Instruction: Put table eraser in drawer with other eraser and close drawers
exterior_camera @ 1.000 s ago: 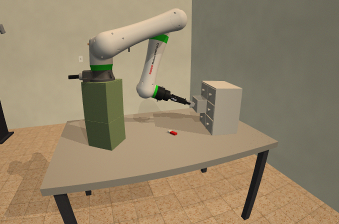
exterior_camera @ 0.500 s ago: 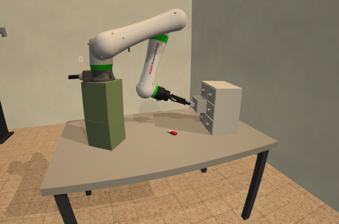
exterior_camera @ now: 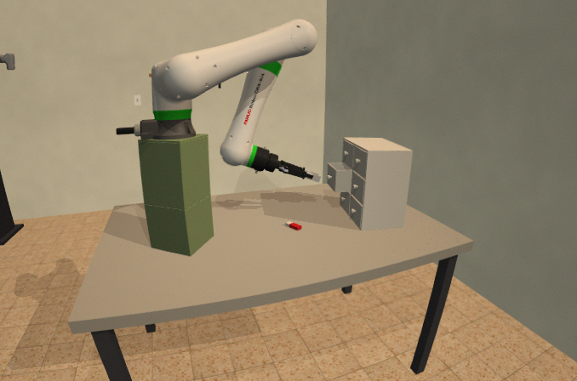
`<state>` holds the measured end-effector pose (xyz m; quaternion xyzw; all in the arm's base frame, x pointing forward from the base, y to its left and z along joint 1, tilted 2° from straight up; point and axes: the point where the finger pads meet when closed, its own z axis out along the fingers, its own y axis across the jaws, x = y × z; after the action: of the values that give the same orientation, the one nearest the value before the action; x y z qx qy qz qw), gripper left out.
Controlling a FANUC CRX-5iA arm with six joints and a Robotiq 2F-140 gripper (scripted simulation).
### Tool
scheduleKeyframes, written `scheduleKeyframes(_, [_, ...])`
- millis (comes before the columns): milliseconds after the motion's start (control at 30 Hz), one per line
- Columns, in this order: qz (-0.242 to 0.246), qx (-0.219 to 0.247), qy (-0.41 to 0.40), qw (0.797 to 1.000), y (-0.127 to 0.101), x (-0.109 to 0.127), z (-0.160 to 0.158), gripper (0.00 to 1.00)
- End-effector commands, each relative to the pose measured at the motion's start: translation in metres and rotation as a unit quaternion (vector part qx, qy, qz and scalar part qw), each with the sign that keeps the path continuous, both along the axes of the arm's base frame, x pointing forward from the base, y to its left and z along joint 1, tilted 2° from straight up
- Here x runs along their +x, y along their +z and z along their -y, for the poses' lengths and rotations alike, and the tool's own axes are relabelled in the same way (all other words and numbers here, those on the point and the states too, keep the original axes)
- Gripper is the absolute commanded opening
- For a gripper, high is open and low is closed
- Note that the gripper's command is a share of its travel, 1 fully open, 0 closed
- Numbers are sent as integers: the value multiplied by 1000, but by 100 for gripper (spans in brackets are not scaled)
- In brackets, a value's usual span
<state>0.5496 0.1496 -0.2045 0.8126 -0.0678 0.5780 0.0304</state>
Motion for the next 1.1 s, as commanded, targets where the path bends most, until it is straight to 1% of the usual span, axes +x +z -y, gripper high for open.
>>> scheduleKeyframes(0, [0, 0, 0, 1000, 0, -1, 0, 20])
scheduleKeyframes(133, [0, 0, 0, 1000, 2, -5, -1, 20])
scheduleKeyframes(333, [0, 0, 0, 1000, 13, -33, -5, 20])
scheduleKeyframes(400, [0, 0, 0, 1000, 13, -33, -5, 20])
scheduleKeyframes(567, [0, 0, 0, 1000, 19, -49, -7, 20])
scheduleKeyframes(967, [-8, 1, 0, 1000, 21, -52, -7, 20])
scheduleKeyframes(1067, [-21, 3, 1, 1000, 23, -54, -8, 20])
